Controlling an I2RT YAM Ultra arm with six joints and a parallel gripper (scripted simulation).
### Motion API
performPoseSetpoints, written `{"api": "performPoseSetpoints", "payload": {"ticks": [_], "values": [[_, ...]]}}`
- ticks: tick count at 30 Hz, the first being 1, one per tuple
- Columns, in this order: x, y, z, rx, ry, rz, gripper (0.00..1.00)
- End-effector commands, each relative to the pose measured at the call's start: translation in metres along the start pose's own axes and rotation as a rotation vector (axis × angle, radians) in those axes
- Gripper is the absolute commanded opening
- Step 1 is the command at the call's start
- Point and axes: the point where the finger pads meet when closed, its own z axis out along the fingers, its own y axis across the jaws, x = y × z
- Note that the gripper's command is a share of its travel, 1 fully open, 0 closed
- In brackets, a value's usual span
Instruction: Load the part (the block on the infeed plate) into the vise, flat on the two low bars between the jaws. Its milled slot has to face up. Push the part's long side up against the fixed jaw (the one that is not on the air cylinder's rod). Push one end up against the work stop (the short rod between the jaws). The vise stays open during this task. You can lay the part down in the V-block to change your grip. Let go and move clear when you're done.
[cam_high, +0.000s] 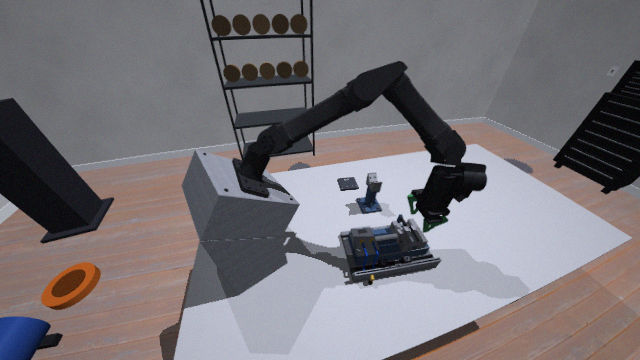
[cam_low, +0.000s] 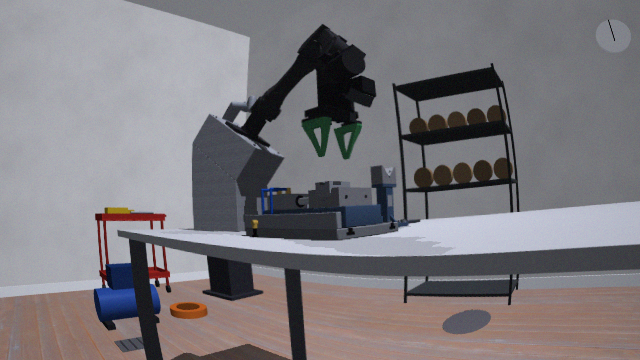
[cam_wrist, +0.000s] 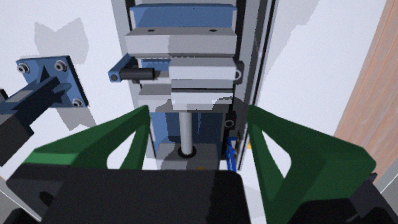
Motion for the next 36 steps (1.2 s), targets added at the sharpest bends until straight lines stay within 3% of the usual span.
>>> {"api": "performPoseSetpoints", "payload": {"ticks": [1,4,5,36], "values": [[-0.0135,-0.0044,-0.0255,0.016,-0.046,-0.011,0.74],[-0.0135,-0.0045,-0.0257,0.017,-0.046,-0.011,0.74],[-0.0139,-0.0047,-0.0258,0.018,-0.047,-0.012,0.0],[-0.0147,-0.0049,-0.0258,0.019,-0.05,-0.013,0.0]]}}
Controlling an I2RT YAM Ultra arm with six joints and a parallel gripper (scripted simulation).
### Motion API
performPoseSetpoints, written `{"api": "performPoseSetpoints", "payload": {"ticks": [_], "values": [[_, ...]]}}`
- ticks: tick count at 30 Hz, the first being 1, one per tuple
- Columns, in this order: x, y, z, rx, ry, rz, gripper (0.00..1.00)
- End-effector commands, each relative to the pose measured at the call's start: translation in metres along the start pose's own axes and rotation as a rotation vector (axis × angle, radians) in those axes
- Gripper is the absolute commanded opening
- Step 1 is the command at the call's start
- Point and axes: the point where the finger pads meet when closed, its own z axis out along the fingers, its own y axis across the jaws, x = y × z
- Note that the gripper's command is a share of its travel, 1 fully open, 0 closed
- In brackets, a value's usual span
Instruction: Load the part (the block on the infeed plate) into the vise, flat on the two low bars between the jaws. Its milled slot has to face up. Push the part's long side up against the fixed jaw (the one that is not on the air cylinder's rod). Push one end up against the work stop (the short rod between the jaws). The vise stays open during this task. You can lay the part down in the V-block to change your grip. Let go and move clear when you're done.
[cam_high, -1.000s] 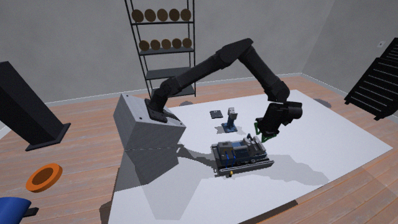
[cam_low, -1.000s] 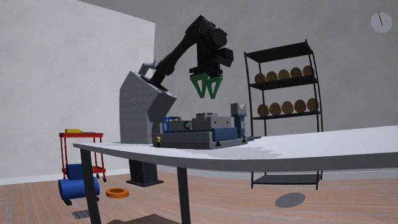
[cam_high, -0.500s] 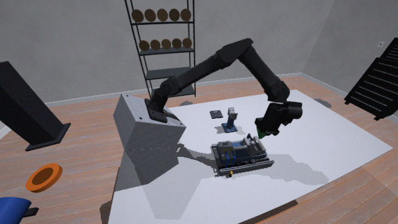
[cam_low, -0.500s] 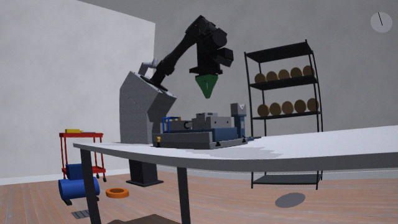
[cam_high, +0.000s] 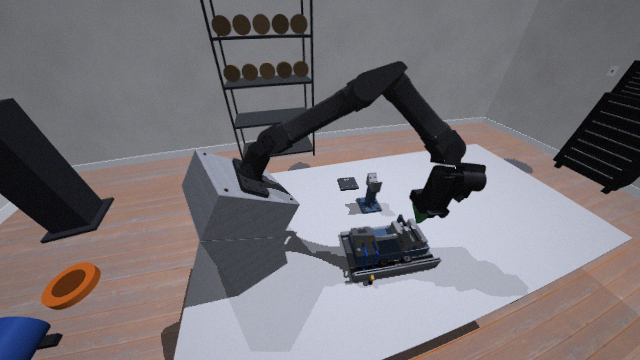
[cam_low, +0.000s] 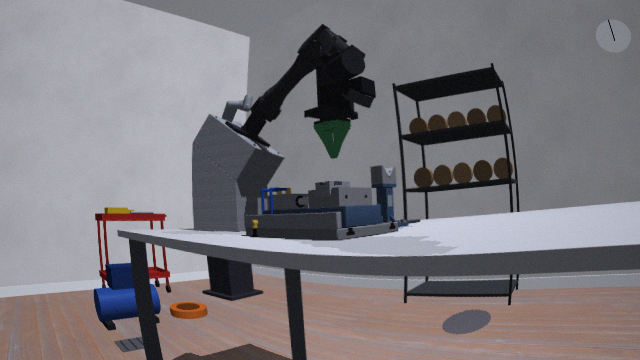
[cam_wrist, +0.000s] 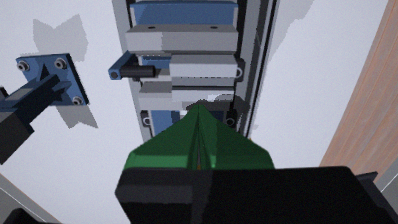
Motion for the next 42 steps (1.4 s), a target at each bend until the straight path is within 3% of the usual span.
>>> {"api": "performPoseSetpoints", "payload": {"ticks": [1,5,8,28,31,33,42], "values": [[-0.017,-0.005,-0.026,0.022,-0.058,-0.013,0.0],[-0.017,-0.006,-0.026,0.023,-0.061,-0.026,0.0],[-0.004,-0.007,-0.017,0.017,-0.039,-0.073,0.0],[0.013,-0.006,-0.016,0.03,-0.031,-0.819,0.0],[0.014,-0.006,-0.016,0.03,-0.031,-0.83,0.0],[0.017,-0.006,-0.016,0.032,-0.029,-0.967,0.0],[0.025,-0.006,-0.015,0.037,-0.024,-1.281,0.0]]}}
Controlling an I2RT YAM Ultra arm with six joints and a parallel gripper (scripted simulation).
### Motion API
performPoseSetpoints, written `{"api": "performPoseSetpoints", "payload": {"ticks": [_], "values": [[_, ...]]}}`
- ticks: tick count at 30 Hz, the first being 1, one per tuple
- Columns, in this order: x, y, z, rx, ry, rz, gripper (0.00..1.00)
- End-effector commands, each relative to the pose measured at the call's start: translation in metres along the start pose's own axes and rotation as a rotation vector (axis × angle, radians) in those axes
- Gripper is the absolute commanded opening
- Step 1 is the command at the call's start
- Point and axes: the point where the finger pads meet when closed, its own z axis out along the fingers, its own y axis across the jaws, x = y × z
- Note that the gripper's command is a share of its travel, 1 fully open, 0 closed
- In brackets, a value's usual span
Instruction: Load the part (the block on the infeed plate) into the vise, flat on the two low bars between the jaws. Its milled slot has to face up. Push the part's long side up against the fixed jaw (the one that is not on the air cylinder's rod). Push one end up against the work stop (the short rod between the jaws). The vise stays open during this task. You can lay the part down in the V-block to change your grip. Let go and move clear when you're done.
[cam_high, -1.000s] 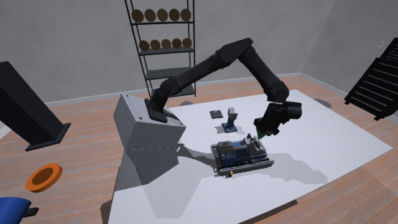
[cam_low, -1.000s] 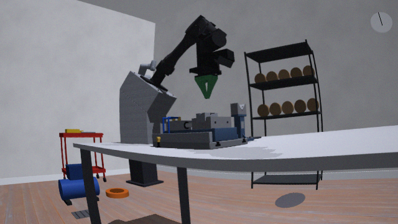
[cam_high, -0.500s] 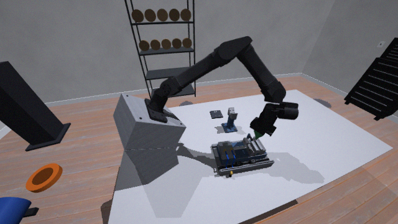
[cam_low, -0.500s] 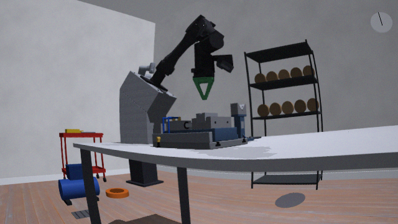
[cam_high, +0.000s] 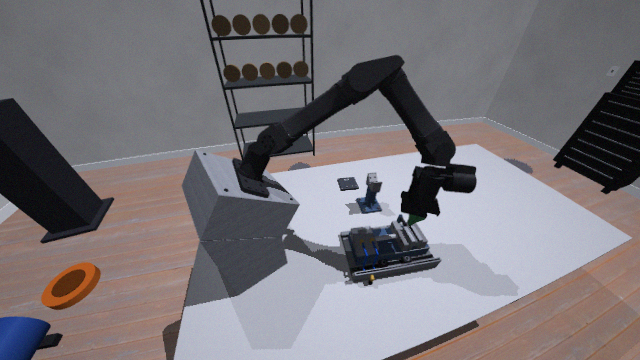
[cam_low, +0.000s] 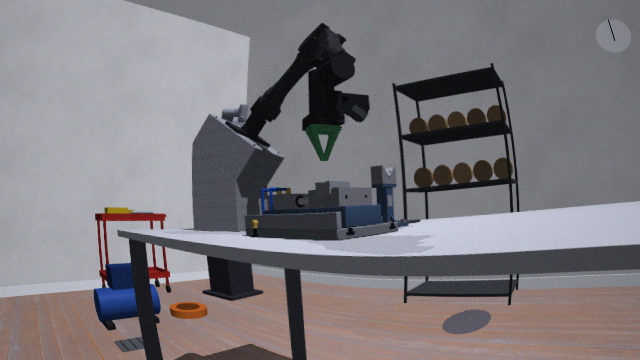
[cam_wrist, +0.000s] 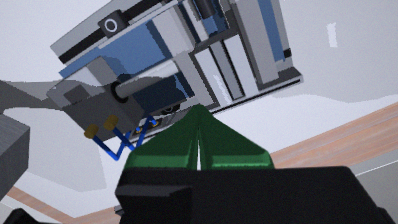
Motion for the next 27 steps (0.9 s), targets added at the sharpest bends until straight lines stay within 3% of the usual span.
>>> {"api": "performPoseSetpoints", "payload": {"ticks": [1,11,27], "values": [[0.0044,-0.0066,-0.0173,0.049,-0.006,-0.197,0.0],[0.0068,-0.0005,-0.0169,0.049,0.0,-0.448,0.0],[0.0055,-0.0015,-0.0191,0.049,0.0,-0.458,0.0]]}}
